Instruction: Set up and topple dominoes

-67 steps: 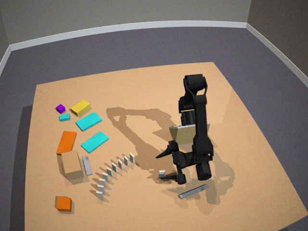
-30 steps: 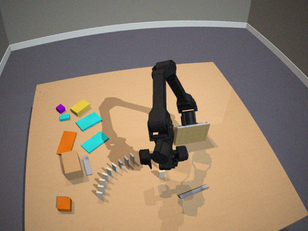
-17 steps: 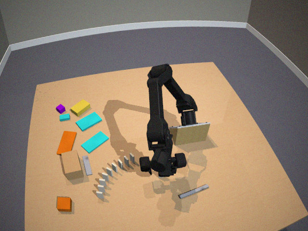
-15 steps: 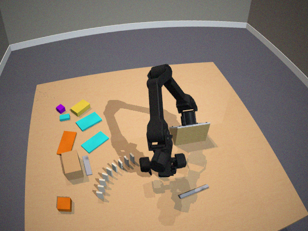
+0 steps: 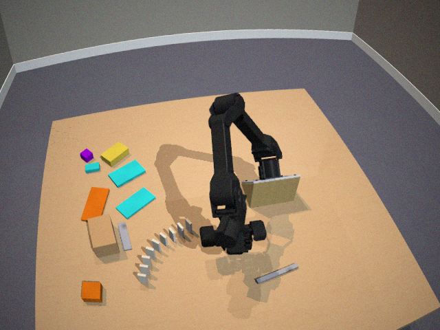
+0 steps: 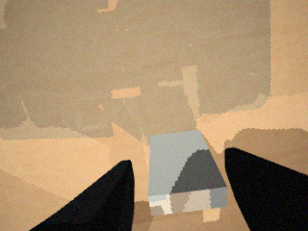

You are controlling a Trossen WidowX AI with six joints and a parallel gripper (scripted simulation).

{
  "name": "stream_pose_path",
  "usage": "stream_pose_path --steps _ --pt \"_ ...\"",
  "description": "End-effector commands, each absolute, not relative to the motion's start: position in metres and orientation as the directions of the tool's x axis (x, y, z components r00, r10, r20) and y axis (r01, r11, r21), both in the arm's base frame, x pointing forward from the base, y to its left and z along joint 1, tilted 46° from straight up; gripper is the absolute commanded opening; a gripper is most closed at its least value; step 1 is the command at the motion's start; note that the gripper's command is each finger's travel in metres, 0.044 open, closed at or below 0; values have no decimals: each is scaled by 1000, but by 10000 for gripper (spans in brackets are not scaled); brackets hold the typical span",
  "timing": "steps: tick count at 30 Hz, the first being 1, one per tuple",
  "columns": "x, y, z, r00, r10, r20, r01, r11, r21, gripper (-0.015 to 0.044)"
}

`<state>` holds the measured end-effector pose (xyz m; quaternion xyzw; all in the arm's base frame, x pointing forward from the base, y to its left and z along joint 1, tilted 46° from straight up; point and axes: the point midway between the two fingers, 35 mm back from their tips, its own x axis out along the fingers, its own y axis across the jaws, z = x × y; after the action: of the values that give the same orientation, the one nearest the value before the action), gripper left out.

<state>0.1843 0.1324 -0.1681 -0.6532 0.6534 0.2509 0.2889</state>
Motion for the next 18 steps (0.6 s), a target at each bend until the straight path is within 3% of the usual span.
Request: stream_pose_path --steps 1,11,18 --pt "185 132 -168 23 -710 -704 -999 15 -48 107" --pt "185 134 -167 23 -710 -704 -999 15 -48 107" --pt "185 214 -94 20 -706 -708 -999 19 -47 107"
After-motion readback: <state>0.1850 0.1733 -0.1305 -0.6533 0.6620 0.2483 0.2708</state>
